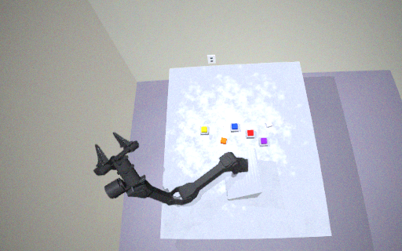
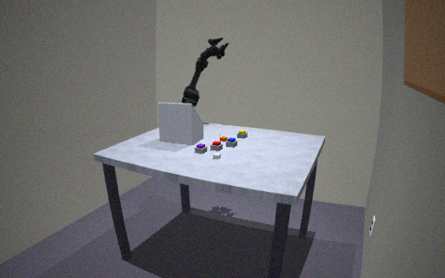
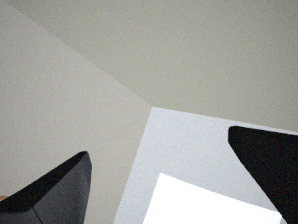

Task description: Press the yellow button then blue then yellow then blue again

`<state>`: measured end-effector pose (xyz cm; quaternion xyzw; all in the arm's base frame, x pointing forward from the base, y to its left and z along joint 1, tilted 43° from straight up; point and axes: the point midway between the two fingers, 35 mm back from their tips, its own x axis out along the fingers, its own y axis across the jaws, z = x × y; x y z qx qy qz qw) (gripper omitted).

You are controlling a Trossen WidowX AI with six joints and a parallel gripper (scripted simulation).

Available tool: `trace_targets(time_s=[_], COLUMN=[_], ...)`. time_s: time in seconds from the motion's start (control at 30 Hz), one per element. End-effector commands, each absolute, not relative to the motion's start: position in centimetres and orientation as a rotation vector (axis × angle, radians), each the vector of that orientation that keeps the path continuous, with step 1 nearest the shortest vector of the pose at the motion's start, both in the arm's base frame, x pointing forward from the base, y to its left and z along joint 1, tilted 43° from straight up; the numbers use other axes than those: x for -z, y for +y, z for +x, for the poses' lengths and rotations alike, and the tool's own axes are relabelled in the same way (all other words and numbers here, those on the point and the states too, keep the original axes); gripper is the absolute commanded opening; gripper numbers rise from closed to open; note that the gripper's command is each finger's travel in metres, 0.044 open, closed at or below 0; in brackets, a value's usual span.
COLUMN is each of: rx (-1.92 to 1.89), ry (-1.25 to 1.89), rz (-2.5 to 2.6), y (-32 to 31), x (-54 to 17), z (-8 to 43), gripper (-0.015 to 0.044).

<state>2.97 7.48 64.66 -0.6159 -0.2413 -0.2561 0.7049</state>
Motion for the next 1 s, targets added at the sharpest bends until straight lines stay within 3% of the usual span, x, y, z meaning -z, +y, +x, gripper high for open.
trace_targets(time_s=[0.0, 0.27, 0.57, 0.77, 0.97], rx=[0.368, -0.040, -0.436, -0.624, -0.721], ry=[-0.450, -0.211, 0.205, 0.570, 1.010], rz=[-1.151, -0.678, -0.172, 0.119, 0.356], y=[3.0, -1.3, 2.0, 7.4, 13.5], x=[-62.7, -55.1, -41.9, -31.9, -22.0], z=[8.4, 20.2, 30.5, 33.1, 31.5], gripper=[0.0400, 0.0400, 0.0400, 0.0400, 0.0400])
